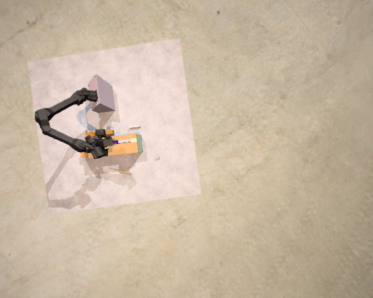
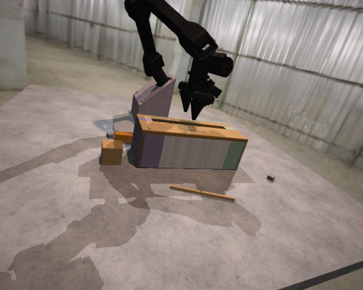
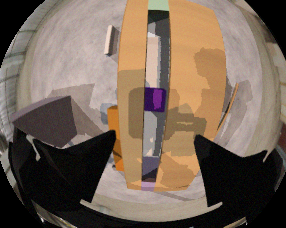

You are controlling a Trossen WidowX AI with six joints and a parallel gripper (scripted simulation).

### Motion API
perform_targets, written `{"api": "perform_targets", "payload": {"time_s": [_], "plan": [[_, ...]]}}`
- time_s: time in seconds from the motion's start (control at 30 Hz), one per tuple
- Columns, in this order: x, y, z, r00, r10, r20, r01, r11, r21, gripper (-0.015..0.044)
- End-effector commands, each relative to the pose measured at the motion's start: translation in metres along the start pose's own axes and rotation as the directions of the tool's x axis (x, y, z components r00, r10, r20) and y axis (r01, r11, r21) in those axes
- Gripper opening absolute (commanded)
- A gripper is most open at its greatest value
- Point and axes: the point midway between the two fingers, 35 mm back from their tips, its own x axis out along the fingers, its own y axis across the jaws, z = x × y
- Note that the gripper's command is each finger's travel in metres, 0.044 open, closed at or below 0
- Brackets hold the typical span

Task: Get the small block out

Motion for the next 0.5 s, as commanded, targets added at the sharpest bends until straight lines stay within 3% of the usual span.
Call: {"api": "perform_targets", "payload": {"time_s": [0.0, 0.2, 0.33, 0.47], "plan": [[0.000, 0.000, 0.001, 1.000, -0.001, 0.000, 0.001, 1.000, -0.001, 0.0400], [0.000, 0.001, 0.000, 1.000, 0.001, 0.007, -0.001, 0.998, 0.067, 0.0400], [0.001, 0.007, -0.004, 0.999, 0.008, 0.047, -0.028, 0.892, 0.451, 0.0400], [0.001, 0.014, -0.008, 0.996, 0.013, 0.089, -0.077, 0.630, 0.773, 0.0400]]}}
